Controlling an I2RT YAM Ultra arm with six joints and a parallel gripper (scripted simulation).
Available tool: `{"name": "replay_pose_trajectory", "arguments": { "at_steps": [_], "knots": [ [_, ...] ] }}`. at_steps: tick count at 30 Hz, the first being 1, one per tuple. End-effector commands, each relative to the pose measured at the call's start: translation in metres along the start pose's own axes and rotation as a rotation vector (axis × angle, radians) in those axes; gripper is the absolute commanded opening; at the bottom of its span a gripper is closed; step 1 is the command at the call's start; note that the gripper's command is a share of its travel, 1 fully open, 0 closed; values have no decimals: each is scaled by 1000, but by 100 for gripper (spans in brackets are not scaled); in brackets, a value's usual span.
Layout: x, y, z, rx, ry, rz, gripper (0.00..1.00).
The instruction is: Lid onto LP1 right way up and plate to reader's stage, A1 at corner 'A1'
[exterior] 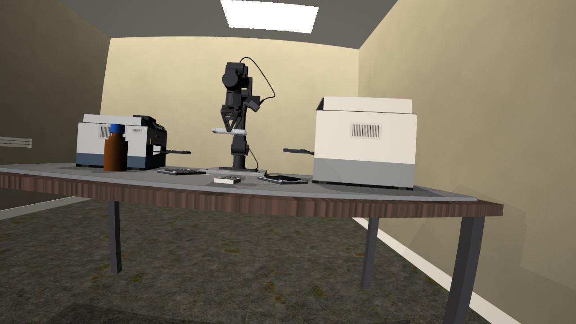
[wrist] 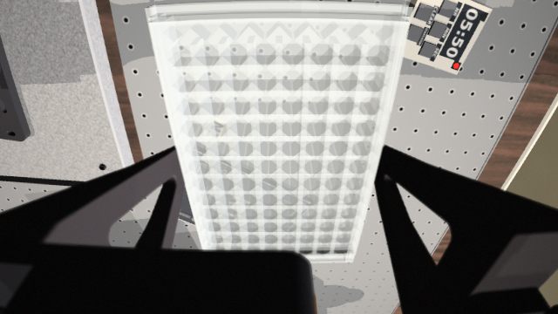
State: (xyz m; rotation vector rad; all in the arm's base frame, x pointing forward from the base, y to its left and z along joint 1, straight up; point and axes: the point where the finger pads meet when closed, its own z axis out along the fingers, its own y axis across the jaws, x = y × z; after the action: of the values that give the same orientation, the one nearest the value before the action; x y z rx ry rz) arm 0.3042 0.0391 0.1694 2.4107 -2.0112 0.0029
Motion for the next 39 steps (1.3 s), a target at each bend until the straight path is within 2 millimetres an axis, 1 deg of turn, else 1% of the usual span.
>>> {"name": "replay_pose_trajectory", "arguments": {
  "at_steps": [1,7,10,12,16,19,27,29,36,39],
  "knots": [
    [-12,-2,-12,24,-4,-57,86],
    [-28,-3,-9,12,-4,-59,86],
    [-36,-2,-10,17,-5,-94,86],
    [-36,-2,-10,17,-5,-94,86],
    [-47,-1,-10,16,-5,-156,86],
    [-55,-1,-8,9,-5,-146,86],
    [-76,3,-9,12,-5,-247,86],
    [-76,3,-9,12,-5,-247,86],
    [-94,8,-11,18,-6,-329,86],
    [-102,9,-9,13,-6,-319,86]
  ]
}}
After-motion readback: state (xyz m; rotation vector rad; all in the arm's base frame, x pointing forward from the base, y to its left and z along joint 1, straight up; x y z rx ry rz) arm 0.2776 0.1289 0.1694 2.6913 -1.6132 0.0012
